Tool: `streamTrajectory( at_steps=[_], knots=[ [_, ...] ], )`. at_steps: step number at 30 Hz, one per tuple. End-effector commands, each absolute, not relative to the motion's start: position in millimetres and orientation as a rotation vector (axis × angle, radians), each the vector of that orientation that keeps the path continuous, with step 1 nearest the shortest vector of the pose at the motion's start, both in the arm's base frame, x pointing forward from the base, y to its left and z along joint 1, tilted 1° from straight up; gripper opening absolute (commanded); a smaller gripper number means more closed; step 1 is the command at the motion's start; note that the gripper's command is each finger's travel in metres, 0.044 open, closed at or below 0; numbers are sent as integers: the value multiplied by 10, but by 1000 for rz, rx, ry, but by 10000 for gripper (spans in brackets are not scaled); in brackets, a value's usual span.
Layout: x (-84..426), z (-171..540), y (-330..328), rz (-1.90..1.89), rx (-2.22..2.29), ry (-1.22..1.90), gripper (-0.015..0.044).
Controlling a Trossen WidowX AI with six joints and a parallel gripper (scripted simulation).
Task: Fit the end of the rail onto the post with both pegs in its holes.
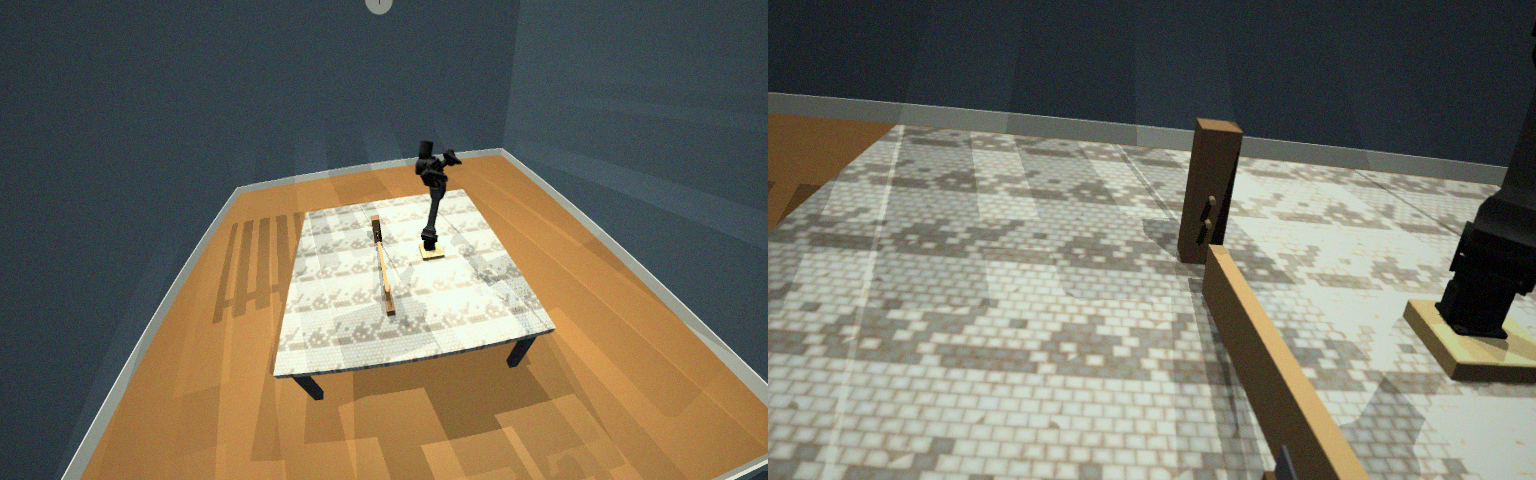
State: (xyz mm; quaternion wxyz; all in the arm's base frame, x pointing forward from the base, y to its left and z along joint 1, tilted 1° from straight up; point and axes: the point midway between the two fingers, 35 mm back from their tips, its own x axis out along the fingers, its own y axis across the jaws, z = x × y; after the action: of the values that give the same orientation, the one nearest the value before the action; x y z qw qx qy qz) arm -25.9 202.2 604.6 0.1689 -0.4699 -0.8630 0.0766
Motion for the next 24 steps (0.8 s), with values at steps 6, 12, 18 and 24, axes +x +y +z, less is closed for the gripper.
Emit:
streamTrajectory(
  at_steps=[6, 12, 18, 24],
  knots=[
    [932, 5343, 2736, 769, -1584, -1855, 440],
    [1677, 4742, 2866, 1004, -1668, -1416, 440],
    [2354, 4040, 2748, 1167, -1699, -943, 440],
    [2884, 3280, 2401, 1266, -1675, -452, 440]
  ],
)
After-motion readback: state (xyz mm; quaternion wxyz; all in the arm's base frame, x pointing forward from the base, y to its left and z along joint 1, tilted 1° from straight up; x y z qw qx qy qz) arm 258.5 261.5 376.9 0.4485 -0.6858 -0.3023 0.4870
